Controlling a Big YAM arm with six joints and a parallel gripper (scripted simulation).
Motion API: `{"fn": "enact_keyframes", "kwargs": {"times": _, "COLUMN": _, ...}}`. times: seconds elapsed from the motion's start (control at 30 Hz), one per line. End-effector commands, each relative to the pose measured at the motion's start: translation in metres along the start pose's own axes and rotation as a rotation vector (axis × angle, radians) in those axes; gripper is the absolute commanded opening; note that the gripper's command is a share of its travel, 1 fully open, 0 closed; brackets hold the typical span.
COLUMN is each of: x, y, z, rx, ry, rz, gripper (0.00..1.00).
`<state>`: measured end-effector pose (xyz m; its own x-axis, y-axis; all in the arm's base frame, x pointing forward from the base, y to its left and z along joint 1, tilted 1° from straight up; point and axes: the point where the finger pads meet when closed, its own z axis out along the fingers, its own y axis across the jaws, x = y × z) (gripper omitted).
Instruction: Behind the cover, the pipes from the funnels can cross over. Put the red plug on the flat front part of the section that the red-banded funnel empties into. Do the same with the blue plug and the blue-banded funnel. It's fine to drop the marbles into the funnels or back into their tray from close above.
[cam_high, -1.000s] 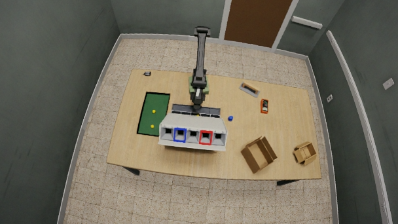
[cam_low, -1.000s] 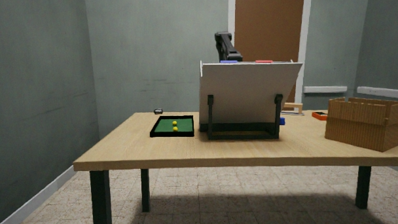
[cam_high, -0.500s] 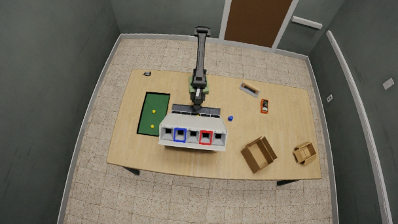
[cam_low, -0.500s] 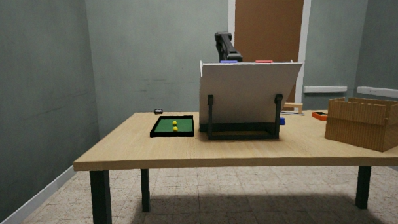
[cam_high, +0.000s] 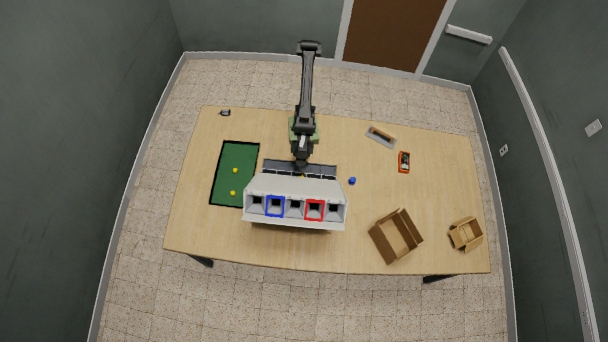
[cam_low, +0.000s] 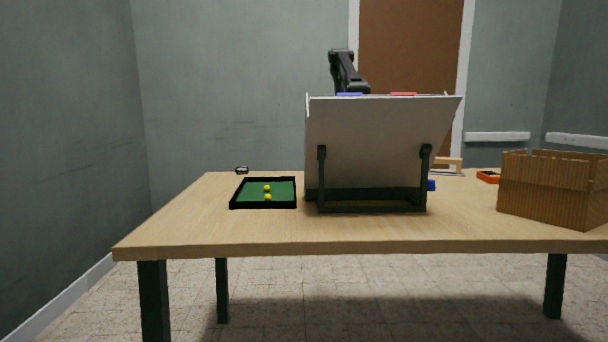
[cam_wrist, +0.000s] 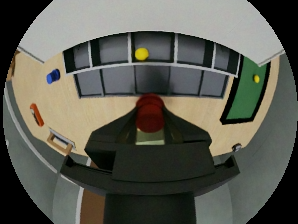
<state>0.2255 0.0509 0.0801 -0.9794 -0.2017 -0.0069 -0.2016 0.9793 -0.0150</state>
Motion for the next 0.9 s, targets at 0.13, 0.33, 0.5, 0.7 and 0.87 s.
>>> {"fn": "enact_keyframes", "kwargs": {"times": 0.13, "x": 0.0032, "y": -0.0069, "z": 0.0044, "rx": -0.003, "ry": -0.008, "rz": 0.004, "gripper": 0.0}}
{"fn": "enact_keyframes", "kwargs": {"times": 0.33, "x": 0.0035, "y": -0.0073, "z": 0.0047, "rx": -0.003, "ry": -0.009, "rz": 0.004, "gripper": 0.0}}
{"fn": "enact_keyframes", "kwargs": {"times": 0.5, "x": 0.0035, "y": -0.0073, "z": 0.0047, "rx": -0.003, "ry": -0.009, "rz": 0.007, "gripper": 0.0}}
{"fn": "enact_keyframes", "kwargs": {"times": 0.7, "x": 0.0035, "y": -0.0073, "z": 0.0047, "rx": -0.003, "ry": -0.009, "rz": 0.007, "gripper": 0.0}}
{"fn": "enact_keyframes", "kwargs": {"times": 0.87, "x": 0.0035, "y": -0.0073, "z": 0.0047, "rx": -0.003, "ry": -0.009, "rz": 0.007, "gripper": 0.0}}
